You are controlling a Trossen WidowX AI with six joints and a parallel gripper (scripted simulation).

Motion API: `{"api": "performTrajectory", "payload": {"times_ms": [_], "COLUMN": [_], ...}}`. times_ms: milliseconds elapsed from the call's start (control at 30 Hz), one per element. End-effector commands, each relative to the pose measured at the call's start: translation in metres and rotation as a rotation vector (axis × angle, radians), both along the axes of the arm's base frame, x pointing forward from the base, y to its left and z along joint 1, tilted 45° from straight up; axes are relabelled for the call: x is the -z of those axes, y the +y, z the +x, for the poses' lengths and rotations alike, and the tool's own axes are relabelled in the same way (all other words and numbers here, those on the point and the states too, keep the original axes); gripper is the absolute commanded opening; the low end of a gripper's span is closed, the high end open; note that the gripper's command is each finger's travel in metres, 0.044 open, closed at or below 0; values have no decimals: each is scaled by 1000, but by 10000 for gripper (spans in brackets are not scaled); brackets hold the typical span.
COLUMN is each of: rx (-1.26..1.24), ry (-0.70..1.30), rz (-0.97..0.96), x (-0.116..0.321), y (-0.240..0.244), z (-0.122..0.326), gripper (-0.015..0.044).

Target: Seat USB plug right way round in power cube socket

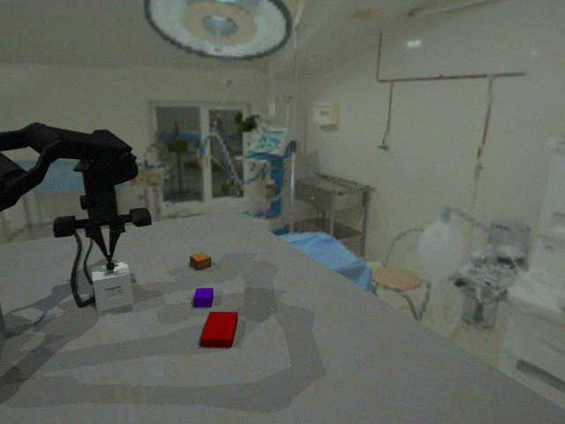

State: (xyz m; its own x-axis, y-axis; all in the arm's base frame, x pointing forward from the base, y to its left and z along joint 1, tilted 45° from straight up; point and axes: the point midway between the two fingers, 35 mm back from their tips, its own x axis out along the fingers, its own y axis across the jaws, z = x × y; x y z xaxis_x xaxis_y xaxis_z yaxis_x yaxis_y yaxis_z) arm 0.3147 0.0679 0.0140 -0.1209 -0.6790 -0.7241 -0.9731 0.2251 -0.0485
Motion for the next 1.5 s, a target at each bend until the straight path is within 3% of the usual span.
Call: {"api": "performTrajectory", "payload": {"times_ms": [0, 1467], "rx": [-6, -6], "ry": [6, 6], "rz": [-5, -5], "x": [1, 5], "y": [-2, -5], "z": [-1, -2], "gripper": [0, 0]}}
